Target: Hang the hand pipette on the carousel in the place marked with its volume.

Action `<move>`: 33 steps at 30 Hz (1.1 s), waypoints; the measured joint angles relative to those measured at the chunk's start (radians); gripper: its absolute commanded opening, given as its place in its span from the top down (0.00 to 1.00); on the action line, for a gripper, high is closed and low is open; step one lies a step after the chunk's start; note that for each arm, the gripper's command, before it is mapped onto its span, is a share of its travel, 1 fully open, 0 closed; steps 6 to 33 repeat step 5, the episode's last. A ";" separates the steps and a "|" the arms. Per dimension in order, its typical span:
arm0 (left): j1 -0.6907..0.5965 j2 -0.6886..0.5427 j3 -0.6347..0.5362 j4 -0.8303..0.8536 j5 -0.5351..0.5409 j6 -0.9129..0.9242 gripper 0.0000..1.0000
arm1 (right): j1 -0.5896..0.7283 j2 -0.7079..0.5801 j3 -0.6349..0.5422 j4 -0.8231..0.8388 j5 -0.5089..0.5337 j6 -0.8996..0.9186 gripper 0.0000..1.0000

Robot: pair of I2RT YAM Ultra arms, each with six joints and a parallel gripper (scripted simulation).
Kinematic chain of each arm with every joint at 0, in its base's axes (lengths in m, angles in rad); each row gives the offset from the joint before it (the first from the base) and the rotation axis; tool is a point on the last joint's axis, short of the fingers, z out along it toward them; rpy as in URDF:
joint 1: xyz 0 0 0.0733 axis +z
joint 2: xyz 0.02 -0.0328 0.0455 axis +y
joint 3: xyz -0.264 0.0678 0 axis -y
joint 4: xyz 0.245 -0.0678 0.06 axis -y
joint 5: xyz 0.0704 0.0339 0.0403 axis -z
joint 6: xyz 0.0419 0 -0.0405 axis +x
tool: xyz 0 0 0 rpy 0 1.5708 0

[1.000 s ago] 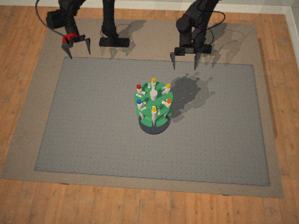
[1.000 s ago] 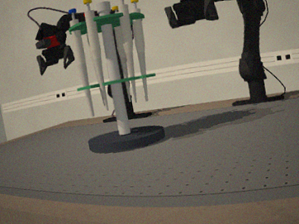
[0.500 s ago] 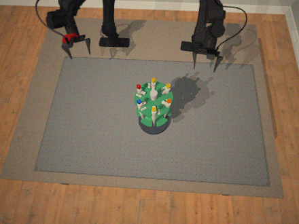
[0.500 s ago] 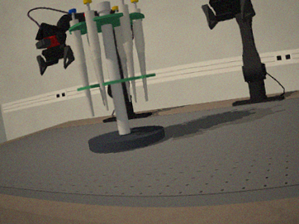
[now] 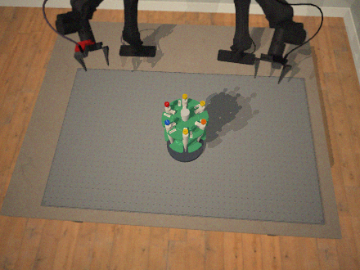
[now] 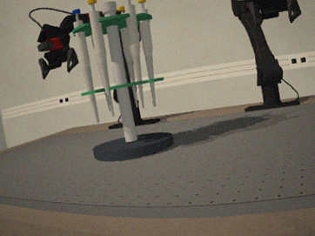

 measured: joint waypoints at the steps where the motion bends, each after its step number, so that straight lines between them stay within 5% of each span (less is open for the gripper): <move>1: 0.032 0.013 0.010 -0.014 0.018 0.030 0.00 | 0.000 0.000 0.000 0.000 0.000 0.000 0.00; 5: 0.142 0.066 0.055 -0.063 0.077 0.142 0.00 | 0.000 0.000 0.000 0.000 0.000 0.000 0.00; 33: 0.142 0.066 0.055 -0.063 0.077 0.142 0.00 | 0.000 0.000 0.000 0.000 0.000 0.000 0.00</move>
